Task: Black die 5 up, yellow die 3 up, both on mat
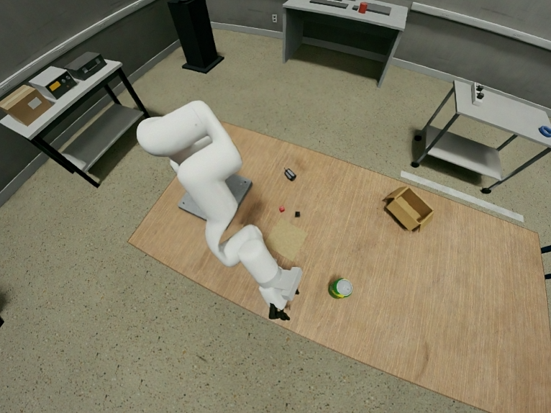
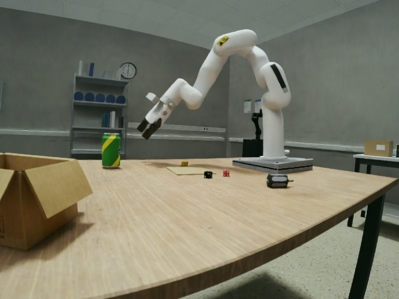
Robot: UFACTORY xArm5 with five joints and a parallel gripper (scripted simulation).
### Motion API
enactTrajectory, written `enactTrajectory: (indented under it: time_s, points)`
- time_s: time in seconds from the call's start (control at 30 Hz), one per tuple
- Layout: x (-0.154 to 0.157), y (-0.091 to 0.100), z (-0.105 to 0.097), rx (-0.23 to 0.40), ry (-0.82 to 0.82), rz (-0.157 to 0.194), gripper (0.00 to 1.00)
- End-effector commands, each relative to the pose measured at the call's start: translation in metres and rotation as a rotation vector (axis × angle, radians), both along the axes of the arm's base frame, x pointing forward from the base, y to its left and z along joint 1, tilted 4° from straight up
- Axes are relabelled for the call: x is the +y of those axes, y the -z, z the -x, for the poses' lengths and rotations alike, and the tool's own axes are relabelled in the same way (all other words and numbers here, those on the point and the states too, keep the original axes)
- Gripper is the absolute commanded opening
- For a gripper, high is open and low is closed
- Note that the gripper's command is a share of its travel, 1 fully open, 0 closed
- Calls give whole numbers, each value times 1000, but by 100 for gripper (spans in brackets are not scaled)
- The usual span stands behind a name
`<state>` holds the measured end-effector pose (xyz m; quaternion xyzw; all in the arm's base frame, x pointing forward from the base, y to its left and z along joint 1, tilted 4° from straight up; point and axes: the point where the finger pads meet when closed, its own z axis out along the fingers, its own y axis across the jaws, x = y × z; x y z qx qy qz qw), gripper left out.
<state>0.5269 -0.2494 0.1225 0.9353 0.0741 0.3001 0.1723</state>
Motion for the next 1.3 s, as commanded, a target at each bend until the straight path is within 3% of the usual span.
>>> enactTrajectory:
  time_s: [0.0, 0.63, 0.8, 0.9, 0.93, 1.0, 1.03, 1.13, 1.17, 1.23, 1.27]
  points:
    - [0, -2, -1, -4, 0, 2, 100]
    - [0, -2, 1, 11, -9, 4, 100]
    - [7, -1, 26, 159, -111, 23, 100]
    - [8, -1, 29, 176, -124, 25, 100]
    - [10, -2, 39, 223, -160, 28, 100]
    - [11, -2, 40, 228, -164, 28, 100]
    - [14, -2, 49, 273, -201, 29, 100]
    - [15, -2, 52, 284, -210, 29, 100]
    - [19, -3, 64, 337, -256, 29, 100]
    - [19, -3, 65, 341, -260, 28, 100]
    - [22, -4, 75, 380, -295, 26, 100]
